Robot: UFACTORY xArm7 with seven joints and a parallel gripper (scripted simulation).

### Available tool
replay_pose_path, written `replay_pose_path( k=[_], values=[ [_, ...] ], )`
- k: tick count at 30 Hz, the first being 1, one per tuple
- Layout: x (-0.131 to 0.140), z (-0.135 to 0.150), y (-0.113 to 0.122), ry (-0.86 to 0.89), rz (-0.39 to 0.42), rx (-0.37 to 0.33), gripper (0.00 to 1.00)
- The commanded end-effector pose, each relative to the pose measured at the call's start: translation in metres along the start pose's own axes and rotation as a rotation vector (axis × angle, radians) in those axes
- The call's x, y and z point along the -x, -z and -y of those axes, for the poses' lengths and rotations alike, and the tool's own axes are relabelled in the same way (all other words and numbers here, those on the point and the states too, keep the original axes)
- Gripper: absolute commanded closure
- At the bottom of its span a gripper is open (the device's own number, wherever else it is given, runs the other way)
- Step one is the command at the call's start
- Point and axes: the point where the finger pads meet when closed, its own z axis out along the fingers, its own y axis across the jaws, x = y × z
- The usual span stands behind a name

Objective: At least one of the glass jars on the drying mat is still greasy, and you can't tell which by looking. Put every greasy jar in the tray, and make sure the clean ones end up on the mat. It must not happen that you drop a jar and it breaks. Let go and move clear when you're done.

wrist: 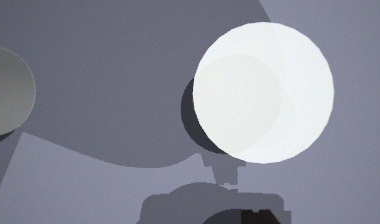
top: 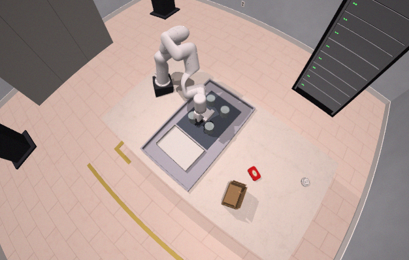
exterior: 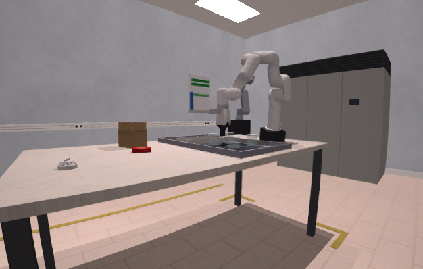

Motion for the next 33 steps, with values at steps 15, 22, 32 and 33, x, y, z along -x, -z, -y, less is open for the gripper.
replay_pose_path(
  k=[15, 22, 32, 33],
  values=[
    [-0.002, -0.001, 0.002, 0.0, -0.005, 0.001, 1.0],
    [-0.002, -0.001, 0.002, 0.0, -0.005, 0.001, 1.0],
    [-0.001, -0.001, 0.063, 0.0, -0.005, 0.001, 1.0],
    [-0.001, -0.001, 0.07, 0.0, -0.005, 0.001, 1.0]
  ],
)
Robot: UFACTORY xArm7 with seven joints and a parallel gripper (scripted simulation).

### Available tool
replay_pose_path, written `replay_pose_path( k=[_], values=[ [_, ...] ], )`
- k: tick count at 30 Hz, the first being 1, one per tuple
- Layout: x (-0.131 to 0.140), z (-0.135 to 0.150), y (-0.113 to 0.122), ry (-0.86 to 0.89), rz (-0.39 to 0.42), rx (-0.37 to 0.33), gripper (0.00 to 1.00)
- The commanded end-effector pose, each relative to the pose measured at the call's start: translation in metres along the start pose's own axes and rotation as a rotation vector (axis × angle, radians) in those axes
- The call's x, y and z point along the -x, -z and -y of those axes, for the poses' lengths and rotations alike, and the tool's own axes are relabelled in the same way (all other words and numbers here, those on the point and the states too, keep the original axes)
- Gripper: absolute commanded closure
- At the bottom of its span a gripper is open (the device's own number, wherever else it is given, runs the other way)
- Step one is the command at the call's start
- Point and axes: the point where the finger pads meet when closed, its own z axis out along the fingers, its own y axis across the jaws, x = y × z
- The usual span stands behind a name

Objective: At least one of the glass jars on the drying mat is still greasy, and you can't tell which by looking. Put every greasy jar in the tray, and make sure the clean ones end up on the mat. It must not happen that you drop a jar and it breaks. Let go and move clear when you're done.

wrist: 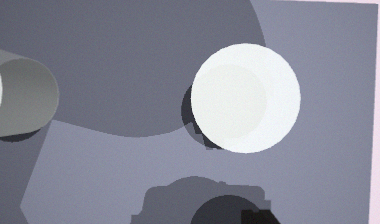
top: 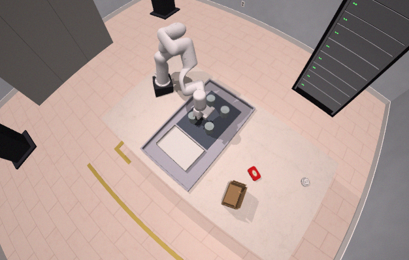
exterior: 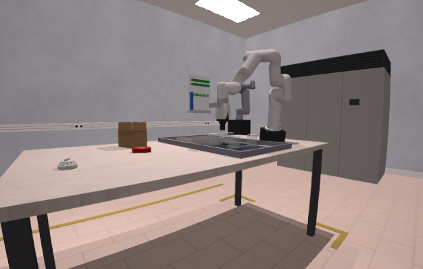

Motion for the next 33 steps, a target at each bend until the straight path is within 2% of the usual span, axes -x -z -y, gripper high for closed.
replay_pose_path(
  k=[1, 7, 22, 24, 30, 33],
  values=[
    [-0.001, 0.0, 0.04, 0.0, -0.001, 0.002, 1.0],
    [-0.001, 0.009, 0.04, 0.0, -0.001, 0.002, 1.0],
    [-0.013, 0.13, 0.04, 0.0, -0.001, 0.002, 1.0],
    [-0.013, 0.13, 0.04, 0.0, -0.001, 0.002, 1.0],
    [-0.017, 0.178, 0.04, 0.0, -0.001, 0.002, 1.0],
    [-0.017, 0.178, 0.04, 0.0, -0.001, 0.002, 1.0]
  ],
)
